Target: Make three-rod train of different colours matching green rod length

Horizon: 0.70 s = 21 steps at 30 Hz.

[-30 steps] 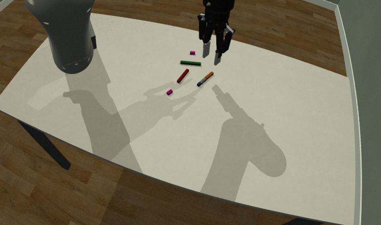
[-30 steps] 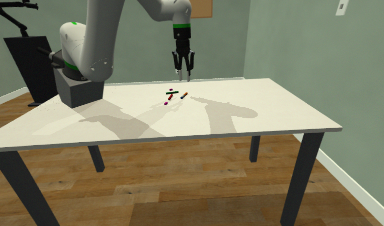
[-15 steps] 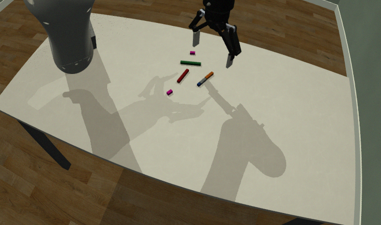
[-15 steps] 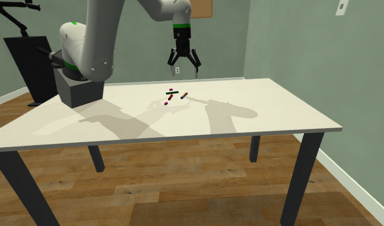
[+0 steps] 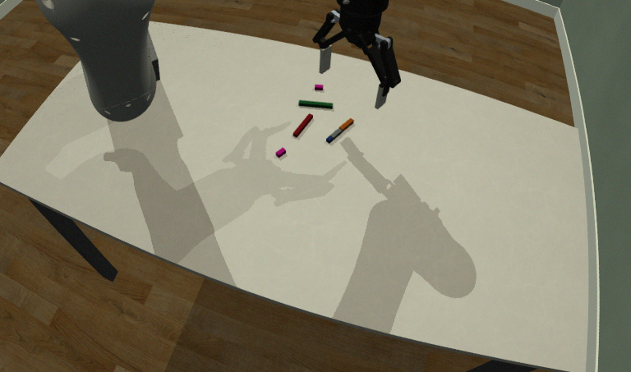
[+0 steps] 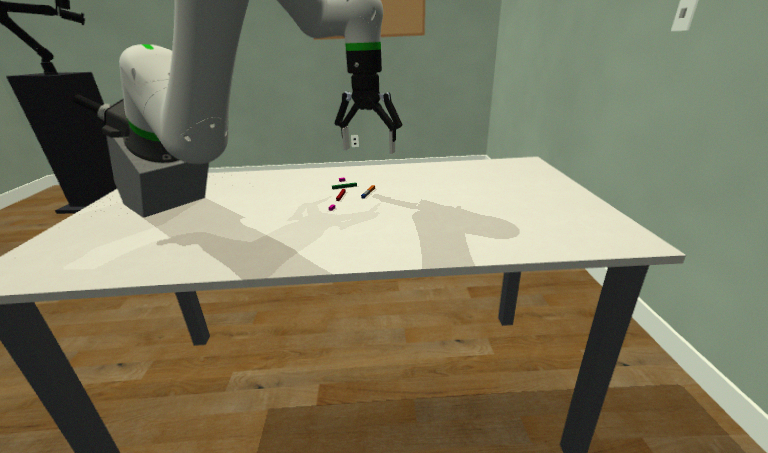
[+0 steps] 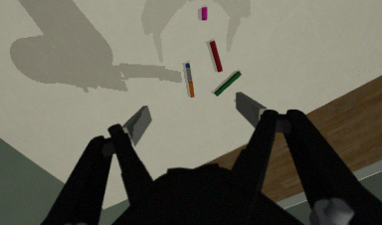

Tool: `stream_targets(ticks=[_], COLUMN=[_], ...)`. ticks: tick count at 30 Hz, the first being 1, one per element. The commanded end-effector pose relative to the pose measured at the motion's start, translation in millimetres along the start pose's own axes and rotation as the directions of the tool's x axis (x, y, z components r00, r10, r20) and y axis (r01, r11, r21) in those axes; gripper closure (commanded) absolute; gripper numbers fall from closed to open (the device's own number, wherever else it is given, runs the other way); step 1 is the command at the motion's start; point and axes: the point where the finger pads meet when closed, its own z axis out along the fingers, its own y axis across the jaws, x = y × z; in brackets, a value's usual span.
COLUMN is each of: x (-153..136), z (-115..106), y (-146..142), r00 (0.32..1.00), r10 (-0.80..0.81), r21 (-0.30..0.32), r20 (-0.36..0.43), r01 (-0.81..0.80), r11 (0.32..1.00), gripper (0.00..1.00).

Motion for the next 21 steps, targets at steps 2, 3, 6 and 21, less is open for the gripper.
stream_targets(ticks=[2,3,6,21], x=[-0.1,-0.1,-0.1,-0.1], z=[-17.0,-21.6,-31.0,-64.0], y=[-0.1,-0.1,-0.1,0.0], r00=[1.0,1.0,1.0,1.0], r10=[0.0,0.0,0.0,0.0], r21=[0.0,0.0,0.0,0.0], r20=[0.0,0.0,0.0,0.0], r01=[0.0,0.0,0.0,0.0], r11=[1.0,1.0,1.0,1.0], gripper=[0.0,0.0,0.0,0.0])
